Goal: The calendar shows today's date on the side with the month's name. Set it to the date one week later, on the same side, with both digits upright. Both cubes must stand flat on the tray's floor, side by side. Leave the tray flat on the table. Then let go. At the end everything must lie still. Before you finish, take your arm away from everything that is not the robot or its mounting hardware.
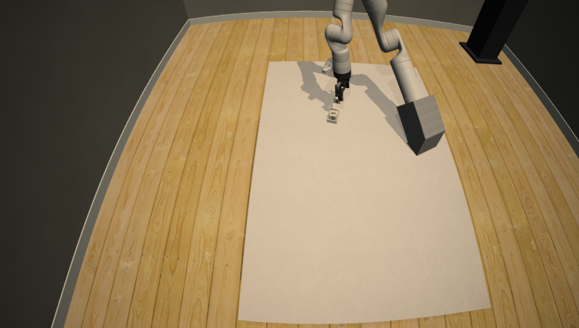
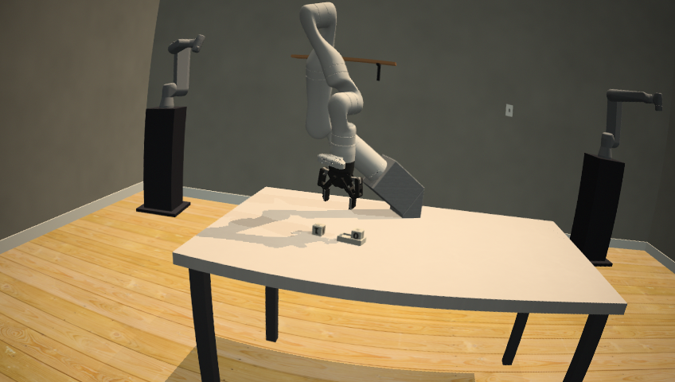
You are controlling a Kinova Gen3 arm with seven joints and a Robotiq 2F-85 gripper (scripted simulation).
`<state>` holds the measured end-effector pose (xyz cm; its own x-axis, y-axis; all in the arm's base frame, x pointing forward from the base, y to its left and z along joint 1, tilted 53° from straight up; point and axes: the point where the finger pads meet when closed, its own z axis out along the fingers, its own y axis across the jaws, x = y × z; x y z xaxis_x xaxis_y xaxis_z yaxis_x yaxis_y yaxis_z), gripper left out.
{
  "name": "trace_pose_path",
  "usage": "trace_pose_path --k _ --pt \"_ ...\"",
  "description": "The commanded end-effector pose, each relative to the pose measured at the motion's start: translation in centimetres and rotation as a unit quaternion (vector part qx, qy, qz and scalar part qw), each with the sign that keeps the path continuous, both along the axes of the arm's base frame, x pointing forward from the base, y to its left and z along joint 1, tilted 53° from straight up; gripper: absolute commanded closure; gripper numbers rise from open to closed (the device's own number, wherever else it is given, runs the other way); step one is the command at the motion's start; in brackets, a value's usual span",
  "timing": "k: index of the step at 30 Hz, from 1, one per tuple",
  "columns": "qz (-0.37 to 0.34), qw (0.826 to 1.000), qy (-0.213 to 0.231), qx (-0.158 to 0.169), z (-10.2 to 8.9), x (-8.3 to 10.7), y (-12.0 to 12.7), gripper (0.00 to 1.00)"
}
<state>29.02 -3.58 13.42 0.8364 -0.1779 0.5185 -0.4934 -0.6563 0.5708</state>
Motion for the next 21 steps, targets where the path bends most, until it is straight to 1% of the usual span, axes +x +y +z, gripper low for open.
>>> trace_pose_path --k 1,2,4,8,12,16,19,21 --pt "-0.032 0.998 -0.053 0.012 0.4 -0.2 -0.2 0.00" --pt "-0.050 0.996 -0.077 0.020 0.6 -0.2 -0.3 0.00" --pt "-0.050 0.996 -0.077 0.020 0.6 -0.2 -0.3 0.00" --pt "-0.119 0.977 -0.166 0.054 1.2 -0.2 -0.8 0.00" --pt "-0.180 0.948 -0.249 0.086 1.9 0.0 -1.3 0.00" --pt "-0.231 0.911 -0.321 0.115 2.5 0.1 -1.6 0.00" --pt "-0.263 0.882 -0.367 0.134 3.0 0.3 -1.8 0.00" --pt "-0.263 0.882 -0.367 0.134 3.0 0.3 -1.8 0.00"
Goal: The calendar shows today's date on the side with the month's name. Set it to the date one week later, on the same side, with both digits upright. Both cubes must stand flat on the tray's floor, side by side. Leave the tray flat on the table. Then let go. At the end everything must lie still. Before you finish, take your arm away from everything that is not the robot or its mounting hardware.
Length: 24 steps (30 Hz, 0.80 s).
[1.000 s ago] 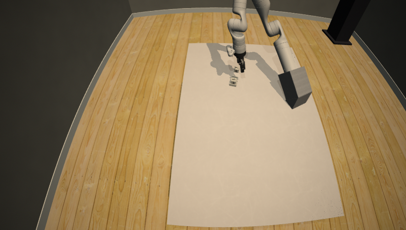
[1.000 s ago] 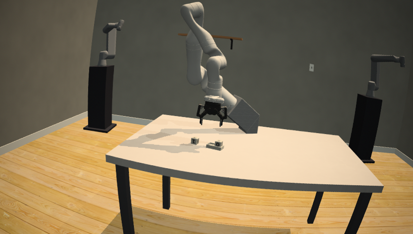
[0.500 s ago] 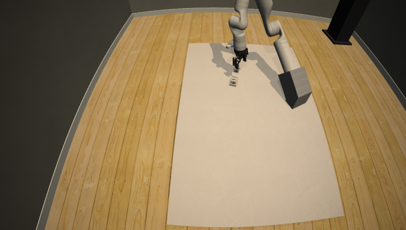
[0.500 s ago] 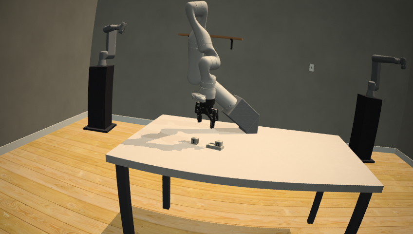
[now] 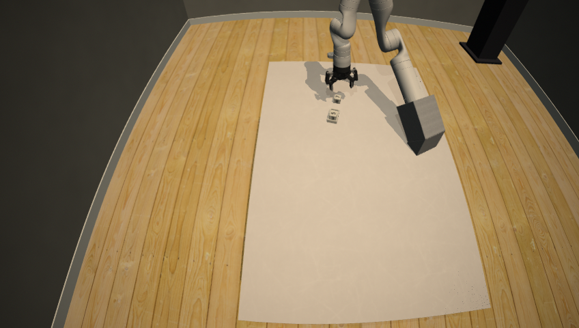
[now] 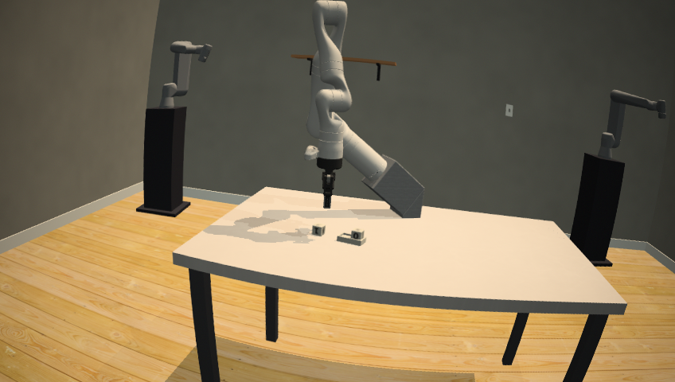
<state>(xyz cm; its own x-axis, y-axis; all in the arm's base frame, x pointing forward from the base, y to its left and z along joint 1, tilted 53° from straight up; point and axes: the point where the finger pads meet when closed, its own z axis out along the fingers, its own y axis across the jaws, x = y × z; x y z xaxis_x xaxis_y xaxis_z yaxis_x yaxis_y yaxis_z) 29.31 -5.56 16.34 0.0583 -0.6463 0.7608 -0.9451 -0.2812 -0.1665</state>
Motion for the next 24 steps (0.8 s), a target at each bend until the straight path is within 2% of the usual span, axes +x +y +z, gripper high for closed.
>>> trace_pose_path --k 1,7,12,24 --pt "-0.007 1.000 -0.019 0.002 0.3 0.0 0.1 0.00" --pt "-0.058 0.993 -0.098 0.034 1.1 0.2 -0.3 0.00" --pt "-0.085 0.985 -0.141 0.051 1.6 0.4 -0.4 0.00" --pt "-0.105 0.977 -0.173 0.065 2.0 0.5 -0.6 0.00"
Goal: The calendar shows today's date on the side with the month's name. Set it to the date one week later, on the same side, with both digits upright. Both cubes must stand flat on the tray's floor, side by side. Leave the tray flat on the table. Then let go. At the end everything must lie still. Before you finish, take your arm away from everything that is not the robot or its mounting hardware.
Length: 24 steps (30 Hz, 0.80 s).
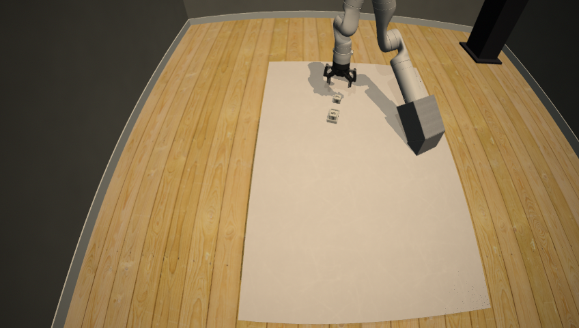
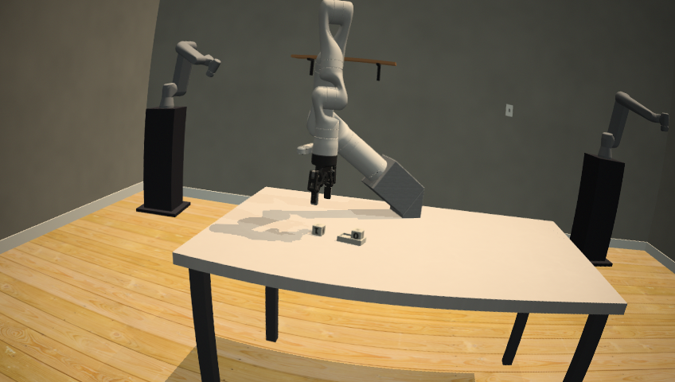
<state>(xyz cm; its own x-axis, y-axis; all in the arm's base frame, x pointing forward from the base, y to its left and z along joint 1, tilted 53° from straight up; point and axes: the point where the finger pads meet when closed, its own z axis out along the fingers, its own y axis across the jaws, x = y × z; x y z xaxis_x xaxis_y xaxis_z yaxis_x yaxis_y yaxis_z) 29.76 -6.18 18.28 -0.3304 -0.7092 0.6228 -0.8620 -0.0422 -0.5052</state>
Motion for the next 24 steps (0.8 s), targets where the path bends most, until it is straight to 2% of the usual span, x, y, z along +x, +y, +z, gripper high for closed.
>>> trace_pose_path --k 1,4,5,24 --pt "0.000 1.000 -0.002 0.000 0.04 0.01 0.03 0.00" --pt "0.000 1.000 -0.002 0.000 0.05 0.01 0.03 0.00" --pt "0.000 1.000 -0.002 0.000 0.05 0.01 0.03 0.52" --pt "0.000 1.000 -0.002 0.000 0.05 0.01 0.03 0.52"
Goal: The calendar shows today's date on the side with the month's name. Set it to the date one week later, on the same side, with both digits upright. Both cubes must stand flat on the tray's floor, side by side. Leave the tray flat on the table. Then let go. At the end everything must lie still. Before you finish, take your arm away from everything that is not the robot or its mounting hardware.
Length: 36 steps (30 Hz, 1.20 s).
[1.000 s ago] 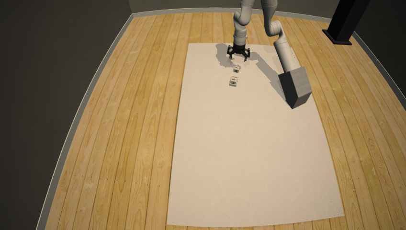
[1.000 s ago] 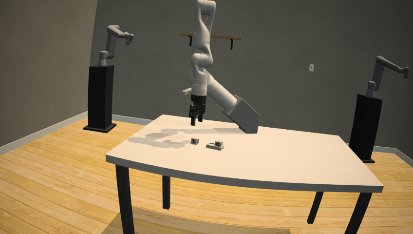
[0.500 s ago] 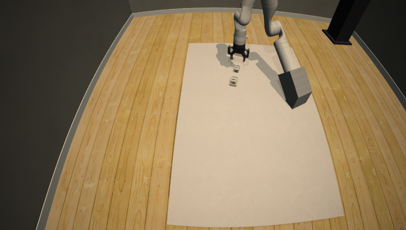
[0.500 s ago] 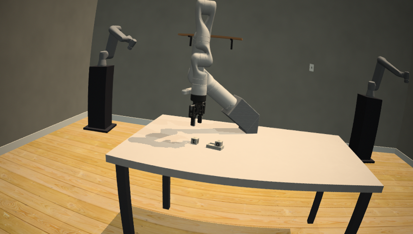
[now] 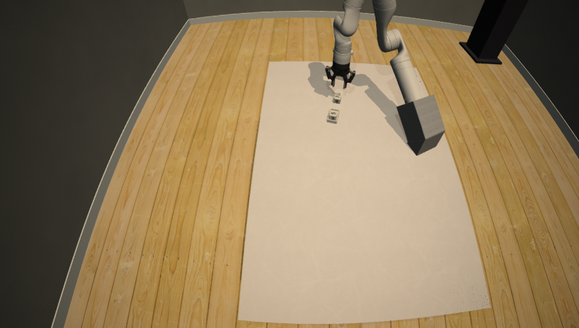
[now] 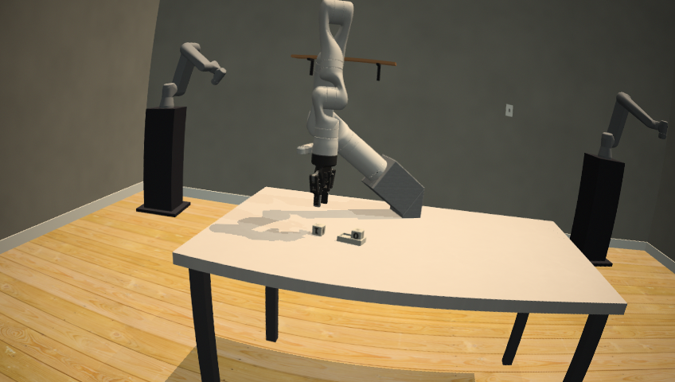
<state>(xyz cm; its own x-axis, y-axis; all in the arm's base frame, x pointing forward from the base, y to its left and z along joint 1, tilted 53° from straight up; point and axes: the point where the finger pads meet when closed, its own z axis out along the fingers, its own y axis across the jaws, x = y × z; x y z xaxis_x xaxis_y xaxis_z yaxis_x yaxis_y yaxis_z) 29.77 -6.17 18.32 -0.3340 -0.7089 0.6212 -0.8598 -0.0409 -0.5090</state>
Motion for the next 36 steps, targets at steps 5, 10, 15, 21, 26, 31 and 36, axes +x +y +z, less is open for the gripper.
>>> trace_pose_path --k 5,10,15,21,26,31,36 --pt "0.000 1.000 0.000 0.000 0.01 0.01 0.02 0.52" --pt "0.000 1.000 0.000 0.000 0.01 0.01 0.02 0.52" --pt "0.000 1.000 0.000 0.000 0.01 0.01 0.02 0.52" --pt "0.000 1.000 0.000 0.000 -0.01 0.02 0.01 0.52" --pt "0.000 1.000 0.000 0.000 -0.10 0.08 -0.09 0.52" --pt "0.000 1.000 0.000 0.000 -0.29 0.20 -0.32 0.52" --pt "-0.003 1.000 0.002 0.001 -0.54 0.36 -0.61 0.52"
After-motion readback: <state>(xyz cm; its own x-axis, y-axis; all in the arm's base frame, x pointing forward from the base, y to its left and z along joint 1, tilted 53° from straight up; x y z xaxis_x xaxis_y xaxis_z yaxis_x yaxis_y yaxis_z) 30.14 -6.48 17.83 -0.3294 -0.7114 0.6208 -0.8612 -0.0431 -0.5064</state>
